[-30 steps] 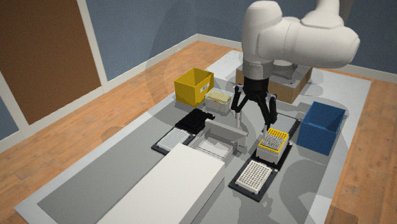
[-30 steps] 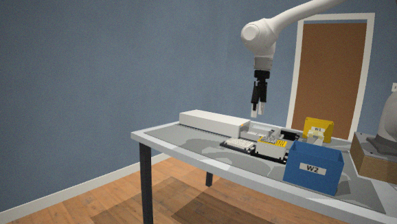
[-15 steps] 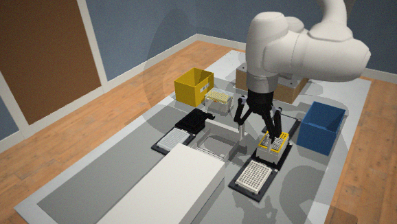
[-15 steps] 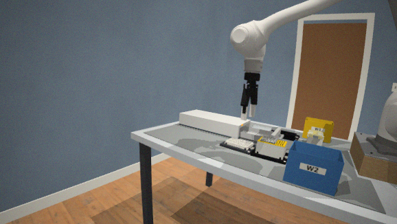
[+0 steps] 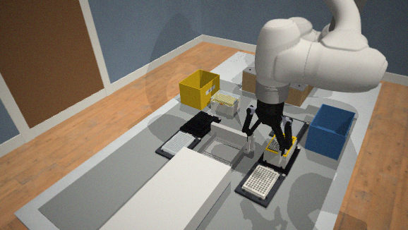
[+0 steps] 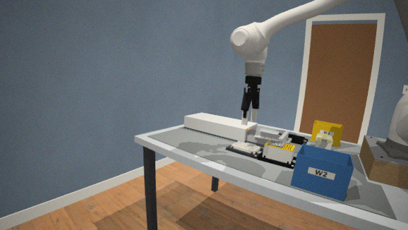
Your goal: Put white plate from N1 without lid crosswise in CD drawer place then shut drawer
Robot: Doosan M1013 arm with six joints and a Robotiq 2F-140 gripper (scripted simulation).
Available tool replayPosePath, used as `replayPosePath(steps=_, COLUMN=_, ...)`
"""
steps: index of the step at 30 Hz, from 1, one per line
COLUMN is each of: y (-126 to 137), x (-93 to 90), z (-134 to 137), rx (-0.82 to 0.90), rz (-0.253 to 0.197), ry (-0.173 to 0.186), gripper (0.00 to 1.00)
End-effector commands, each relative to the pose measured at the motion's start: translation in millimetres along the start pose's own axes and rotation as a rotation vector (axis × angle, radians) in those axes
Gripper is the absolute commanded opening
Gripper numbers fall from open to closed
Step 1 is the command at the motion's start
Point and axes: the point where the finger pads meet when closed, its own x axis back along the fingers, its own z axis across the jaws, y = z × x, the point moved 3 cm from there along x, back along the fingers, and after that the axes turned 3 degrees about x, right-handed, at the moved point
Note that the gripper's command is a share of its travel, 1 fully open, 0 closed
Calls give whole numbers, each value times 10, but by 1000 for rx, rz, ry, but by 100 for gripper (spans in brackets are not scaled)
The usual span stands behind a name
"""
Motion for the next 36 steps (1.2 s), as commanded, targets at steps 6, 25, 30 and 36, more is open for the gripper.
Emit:
replayPosePath(steps=6, y=0, x=-65, z=0, rx=0, rz=0, ry=0, gripper=66)
replayPosePath(steps=25, y=0, x=-292, z=0, rx=0, rz=0, ry=0, gripper=66)
replayPosePath(steps=30, y=0, x=-332, z=0, rx=0, rz=0, ry=0, gripper=66)
replayPosePath(steps=36, y=0, x=-412, z=0, rx=0, rz=0, ry=0, gripper=66)
